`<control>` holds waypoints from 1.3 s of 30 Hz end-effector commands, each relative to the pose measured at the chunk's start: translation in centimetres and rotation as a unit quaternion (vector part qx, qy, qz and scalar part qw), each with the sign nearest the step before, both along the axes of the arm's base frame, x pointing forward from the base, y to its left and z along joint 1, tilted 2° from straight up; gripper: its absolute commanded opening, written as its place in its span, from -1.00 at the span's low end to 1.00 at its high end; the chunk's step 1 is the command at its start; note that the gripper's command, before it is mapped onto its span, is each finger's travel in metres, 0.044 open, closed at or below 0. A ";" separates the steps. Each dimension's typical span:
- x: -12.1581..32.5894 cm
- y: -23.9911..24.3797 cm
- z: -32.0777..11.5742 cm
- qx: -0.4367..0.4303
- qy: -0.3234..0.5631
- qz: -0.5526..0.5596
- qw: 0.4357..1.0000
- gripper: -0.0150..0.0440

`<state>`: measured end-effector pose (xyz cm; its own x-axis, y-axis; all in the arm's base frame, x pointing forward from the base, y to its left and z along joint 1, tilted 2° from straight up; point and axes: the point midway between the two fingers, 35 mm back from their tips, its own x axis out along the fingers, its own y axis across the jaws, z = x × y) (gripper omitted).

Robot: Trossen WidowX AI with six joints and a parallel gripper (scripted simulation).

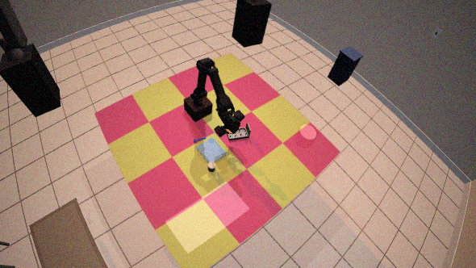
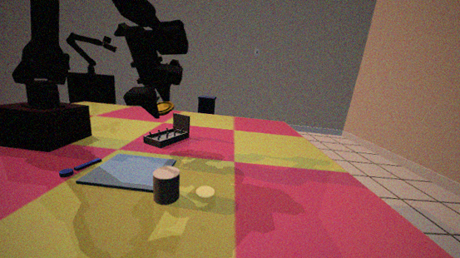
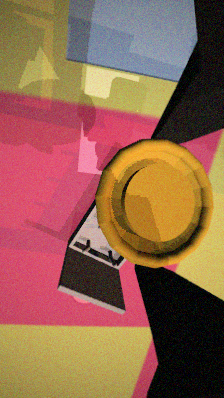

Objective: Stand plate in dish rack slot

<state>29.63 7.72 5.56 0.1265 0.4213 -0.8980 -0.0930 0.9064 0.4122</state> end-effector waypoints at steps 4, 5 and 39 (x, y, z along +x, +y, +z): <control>0.7 0.5 -1.7 0.056 -0.046 0.055 0.996 -0.49; 0.8 0.6 -1.9 0.064 -0.055 0.064 0.994 -0.49; -0.9 0.5 -5.2 0.239 -0.441 0.275 0.820 -0.49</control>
